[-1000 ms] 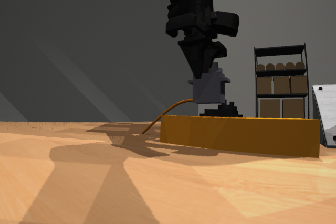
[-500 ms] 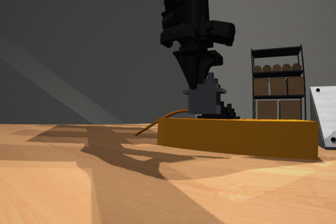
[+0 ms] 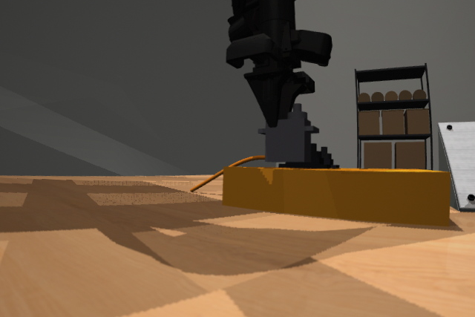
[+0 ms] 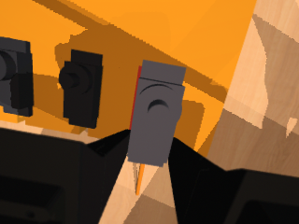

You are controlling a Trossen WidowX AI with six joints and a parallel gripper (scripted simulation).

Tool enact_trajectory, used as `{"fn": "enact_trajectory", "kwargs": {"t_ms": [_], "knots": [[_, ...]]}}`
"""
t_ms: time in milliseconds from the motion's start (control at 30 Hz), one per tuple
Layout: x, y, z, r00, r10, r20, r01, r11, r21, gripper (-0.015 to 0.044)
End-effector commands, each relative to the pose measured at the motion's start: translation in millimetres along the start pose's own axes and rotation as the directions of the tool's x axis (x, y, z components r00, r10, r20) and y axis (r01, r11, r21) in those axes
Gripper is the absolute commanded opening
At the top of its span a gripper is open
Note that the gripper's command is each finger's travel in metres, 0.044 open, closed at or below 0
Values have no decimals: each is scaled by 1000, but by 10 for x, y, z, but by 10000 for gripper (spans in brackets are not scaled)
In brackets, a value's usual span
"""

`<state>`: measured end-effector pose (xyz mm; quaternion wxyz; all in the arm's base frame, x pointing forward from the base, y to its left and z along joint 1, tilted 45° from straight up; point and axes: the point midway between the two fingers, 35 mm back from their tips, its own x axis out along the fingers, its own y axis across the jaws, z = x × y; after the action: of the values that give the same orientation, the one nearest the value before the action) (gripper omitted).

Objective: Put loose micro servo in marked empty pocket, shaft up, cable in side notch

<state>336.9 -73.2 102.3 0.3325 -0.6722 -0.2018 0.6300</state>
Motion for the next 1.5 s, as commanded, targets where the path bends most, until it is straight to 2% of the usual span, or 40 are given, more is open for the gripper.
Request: {"fn": "enact_trajectory", "kwargs": {"t_ms": [0,1400,1467], "knots": [[9,-1,-11,1000,-4,-7,4,1000,5,0],[499,-7,-15,1000,-5,-8,5,1000,4,0],[481,-4,-3,1000,-5,-8,5,1000,4,53]]}}
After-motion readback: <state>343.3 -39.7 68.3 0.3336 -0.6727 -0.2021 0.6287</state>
